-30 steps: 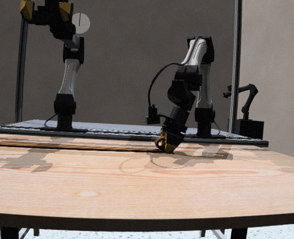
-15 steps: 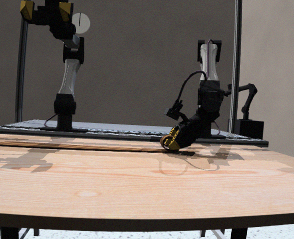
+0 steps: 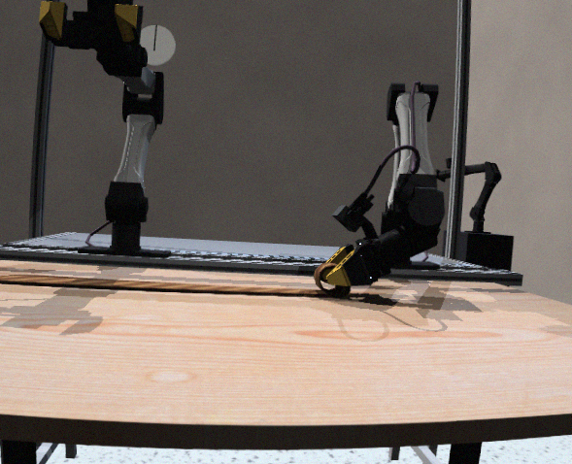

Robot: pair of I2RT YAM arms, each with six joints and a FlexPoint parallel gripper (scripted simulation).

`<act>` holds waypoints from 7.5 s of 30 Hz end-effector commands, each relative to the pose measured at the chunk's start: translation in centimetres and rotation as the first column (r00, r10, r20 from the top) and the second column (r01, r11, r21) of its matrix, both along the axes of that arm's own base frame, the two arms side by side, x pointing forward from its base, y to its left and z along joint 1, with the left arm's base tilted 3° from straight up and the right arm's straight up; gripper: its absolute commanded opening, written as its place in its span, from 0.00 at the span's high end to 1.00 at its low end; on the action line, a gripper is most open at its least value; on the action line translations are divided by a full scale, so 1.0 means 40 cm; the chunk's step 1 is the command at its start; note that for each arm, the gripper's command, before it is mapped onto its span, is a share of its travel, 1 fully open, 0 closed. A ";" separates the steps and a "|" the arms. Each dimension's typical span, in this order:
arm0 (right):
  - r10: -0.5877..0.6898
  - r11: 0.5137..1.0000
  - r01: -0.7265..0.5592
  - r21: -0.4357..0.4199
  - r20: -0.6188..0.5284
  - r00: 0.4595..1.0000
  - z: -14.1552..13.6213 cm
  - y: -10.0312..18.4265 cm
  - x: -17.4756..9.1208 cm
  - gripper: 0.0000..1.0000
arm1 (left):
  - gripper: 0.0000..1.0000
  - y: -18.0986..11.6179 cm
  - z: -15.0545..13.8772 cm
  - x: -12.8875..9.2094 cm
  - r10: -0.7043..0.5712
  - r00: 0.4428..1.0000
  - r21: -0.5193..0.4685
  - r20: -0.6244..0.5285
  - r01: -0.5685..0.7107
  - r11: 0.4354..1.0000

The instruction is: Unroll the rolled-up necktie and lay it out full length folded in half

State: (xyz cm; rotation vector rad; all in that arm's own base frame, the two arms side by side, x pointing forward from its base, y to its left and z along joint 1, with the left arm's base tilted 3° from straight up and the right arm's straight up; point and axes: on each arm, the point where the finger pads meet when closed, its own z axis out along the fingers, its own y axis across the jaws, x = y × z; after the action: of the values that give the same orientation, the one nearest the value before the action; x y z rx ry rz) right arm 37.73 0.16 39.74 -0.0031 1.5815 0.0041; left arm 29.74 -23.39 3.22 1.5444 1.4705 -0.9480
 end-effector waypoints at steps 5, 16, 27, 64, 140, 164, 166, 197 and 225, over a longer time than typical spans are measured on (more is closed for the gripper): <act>0.000 1.000 0.000 0.000 -0.001 1.000 0.000 0.000 0.000 0.00 | 0.26 0.003 -0.007 -0.003 0.008 1.000 -0.022 -0.014 -0.008 1.000; 0.000 1.000 0.000 0.000 -0.001 1.000 0.000 0.000 0.000 0.00 | 0.21 0.004 0.026 -0.004 0.008 1.000 -0.022 -0.014 -0.008 1.000; 0.000 1.000 0.000 0.000 -0.001 1.000 0.000 0.000 0.000 0.00 | 0.21 0.006 0.093 -0.007 0.008 1.000 -0.022 -0.014 -0.008 1.000; 0.000 1.000 0.000 0.000 -0.001 1.000 0.000 0.000 0.000 0.00 | 0.33 0.029 0.140 -0.021 0.034 0.998 0.964 0.045 -0.052 0.260; 0.000 1.000 0.000 0.000 -0.001 1.000 0.000 0.000 0.000 0.00 | 0.56 0.104 -0.027 -0.013 0.023 1.000 0.339 -0.004 -0.021 0.941; 0.000 1.000 0.000 0.000 -0.001 1.000 0.000 0.000 0.000 0.00 | 0.42 0.133 -0.023 -0.012 0.009 1.000 0.003 -0.013 -0.009 1.000; 0.000 1.000 0.000 0.000 -0.001 1.000 0.000 0.000 0.000 0.00 | 0.42 0.133 -0.023 -0.012 0.009 1.000 0.003 -0.013 -0.009 1.000; 0.000 1.000 0.000 0.000 -0.001 1.000 0.000 0.000 0.000 0.00 | 0.33 0.138 0.080 -0.016 0.016 1.000 0.148 -0.010 -0.014 0.989; 0.000 1.000 0.000 0.000 -0.001 1.000 0.000 0.000 0.000 0.00 | 0.36 0.154 0.112 -0.023 0.038 0.998 0.984 0.044 -0.050 0.169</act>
State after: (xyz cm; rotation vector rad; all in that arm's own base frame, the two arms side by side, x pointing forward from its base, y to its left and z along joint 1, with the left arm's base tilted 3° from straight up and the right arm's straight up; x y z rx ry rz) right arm 37.73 0.16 39.74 -0.0031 1.5815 0.0041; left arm 29.56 -19.92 8.43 2.2681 2.0538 0.1114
